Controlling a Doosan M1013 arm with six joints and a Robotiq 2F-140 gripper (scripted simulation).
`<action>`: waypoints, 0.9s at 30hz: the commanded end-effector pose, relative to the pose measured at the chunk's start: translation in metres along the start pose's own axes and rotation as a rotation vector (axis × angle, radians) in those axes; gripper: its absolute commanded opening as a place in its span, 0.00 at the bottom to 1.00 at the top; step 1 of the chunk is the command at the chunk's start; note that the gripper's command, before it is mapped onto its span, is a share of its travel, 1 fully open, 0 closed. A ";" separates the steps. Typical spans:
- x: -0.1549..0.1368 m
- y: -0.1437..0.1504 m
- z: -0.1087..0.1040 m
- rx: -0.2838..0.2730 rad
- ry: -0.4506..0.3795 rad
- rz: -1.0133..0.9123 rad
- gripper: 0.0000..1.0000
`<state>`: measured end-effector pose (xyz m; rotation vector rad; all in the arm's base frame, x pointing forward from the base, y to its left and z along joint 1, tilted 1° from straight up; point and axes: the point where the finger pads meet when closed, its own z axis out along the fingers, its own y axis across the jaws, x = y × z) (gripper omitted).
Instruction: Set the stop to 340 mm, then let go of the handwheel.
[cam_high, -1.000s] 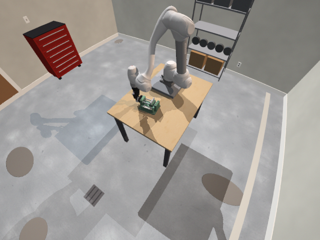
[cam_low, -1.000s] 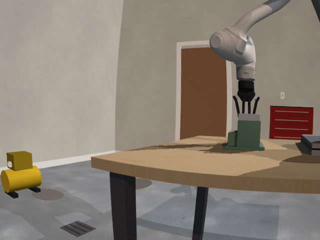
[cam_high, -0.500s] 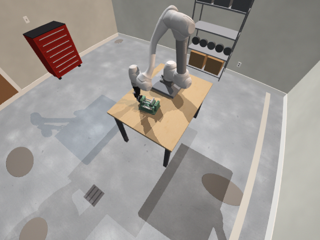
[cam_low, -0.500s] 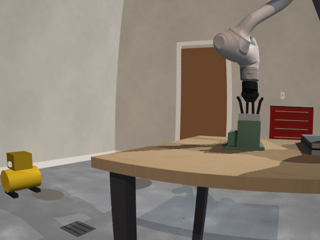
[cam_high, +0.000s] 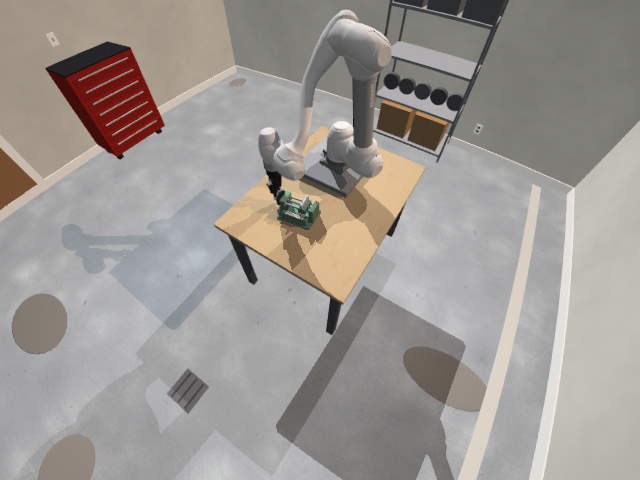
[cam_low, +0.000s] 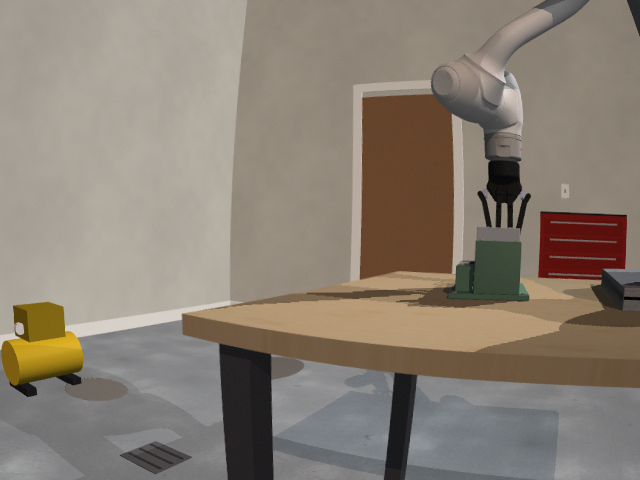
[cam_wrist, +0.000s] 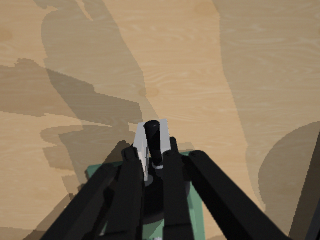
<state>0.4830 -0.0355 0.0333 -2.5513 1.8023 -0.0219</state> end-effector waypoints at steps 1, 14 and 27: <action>-0.001 0.005 -0.001 -0.003 -0.004 0.002 0.04; -0.001 0.009 -0.005 -0.003 -0.004 0.002 0.04; -0.001 0.011 -0.008 -0.003 -0.004 0.002 0.04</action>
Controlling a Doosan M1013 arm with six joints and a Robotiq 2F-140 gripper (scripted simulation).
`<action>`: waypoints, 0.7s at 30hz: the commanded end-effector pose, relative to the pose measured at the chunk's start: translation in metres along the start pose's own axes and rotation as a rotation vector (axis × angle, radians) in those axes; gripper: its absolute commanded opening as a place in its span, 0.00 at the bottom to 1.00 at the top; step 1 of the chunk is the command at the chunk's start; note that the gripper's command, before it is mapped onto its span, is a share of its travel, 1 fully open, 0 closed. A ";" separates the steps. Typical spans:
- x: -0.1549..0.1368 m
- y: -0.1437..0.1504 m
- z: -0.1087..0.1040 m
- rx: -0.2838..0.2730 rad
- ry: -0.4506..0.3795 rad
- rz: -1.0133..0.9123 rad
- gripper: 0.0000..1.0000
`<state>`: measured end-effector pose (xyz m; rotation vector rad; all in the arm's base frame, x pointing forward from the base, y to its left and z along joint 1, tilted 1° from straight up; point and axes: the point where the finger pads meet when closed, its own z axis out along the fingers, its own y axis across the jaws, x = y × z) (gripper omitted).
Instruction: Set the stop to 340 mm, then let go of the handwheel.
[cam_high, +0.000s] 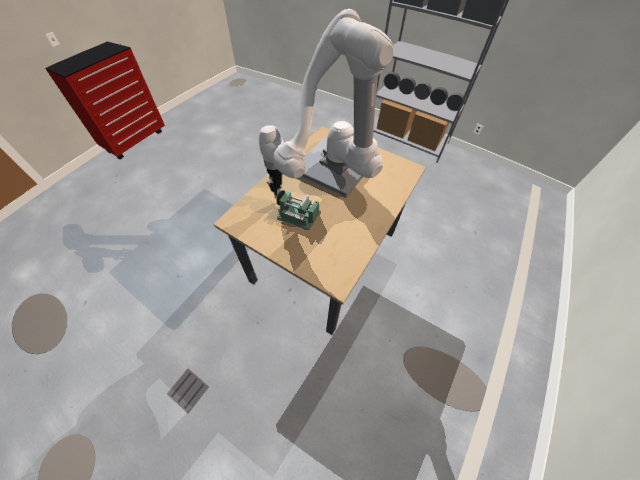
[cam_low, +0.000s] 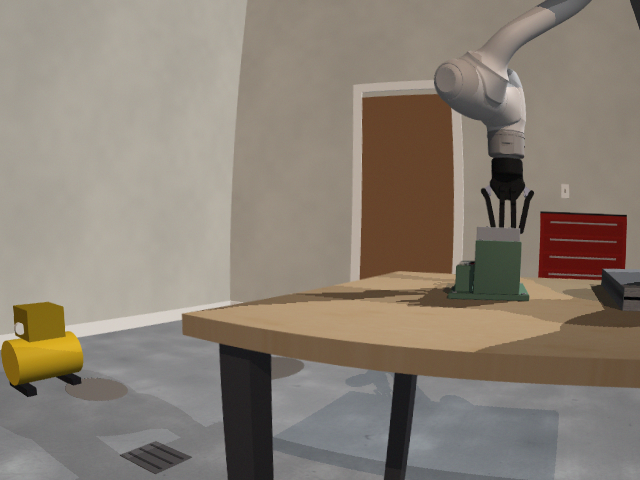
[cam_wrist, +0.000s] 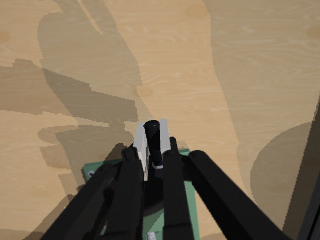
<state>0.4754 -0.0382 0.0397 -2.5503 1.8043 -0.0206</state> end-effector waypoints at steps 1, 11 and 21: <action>-0.001 0.003 -0.002 -0.002 -0.004 0.000 0.04; -0.001 0.004 -0.003 -0.002 -0.004 0.000 0.04; -0.001 0.004 -0.004 -0.002 -0.004 0.000 0.04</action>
